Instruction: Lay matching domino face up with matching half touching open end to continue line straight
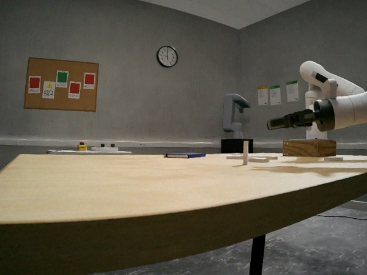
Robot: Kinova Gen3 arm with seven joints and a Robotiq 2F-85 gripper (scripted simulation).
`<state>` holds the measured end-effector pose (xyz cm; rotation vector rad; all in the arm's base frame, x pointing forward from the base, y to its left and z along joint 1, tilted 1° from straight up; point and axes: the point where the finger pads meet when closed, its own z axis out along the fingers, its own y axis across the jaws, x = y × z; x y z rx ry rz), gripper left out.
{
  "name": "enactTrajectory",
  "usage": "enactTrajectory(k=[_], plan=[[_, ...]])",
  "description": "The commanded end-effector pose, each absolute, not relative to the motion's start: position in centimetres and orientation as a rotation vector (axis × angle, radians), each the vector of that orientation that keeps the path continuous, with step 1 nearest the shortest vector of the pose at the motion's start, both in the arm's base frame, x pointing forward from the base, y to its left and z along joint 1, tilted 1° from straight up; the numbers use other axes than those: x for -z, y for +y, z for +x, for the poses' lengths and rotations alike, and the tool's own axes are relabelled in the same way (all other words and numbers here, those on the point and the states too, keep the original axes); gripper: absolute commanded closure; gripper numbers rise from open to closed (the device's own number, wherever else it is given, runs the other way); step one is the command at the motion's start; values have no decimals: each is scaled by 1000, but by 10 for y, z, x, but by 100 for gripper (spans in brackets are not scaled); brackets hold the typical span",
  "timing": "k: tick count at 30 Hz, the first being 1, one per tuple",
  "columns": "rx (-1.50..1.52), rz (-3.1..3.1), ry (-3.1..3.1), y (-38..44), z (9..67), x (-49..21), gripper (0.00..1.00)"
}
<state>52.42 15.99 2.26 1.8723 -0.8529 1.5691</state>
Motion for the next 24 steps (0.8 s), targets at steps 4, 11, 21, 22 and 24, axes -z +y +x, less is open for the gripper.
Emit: enactTrajectory(k=[4,11,21,22,24], plan=[[-1571,1873,-854,163,522,-26,51],[-1570,1873,-854,163,523,-26,51],[-1570,1873,-854,162,524,-27,51],[-1570,1873,-854,161,524,-27,51],[-1570,1874,-855,161,524,-28,51]])
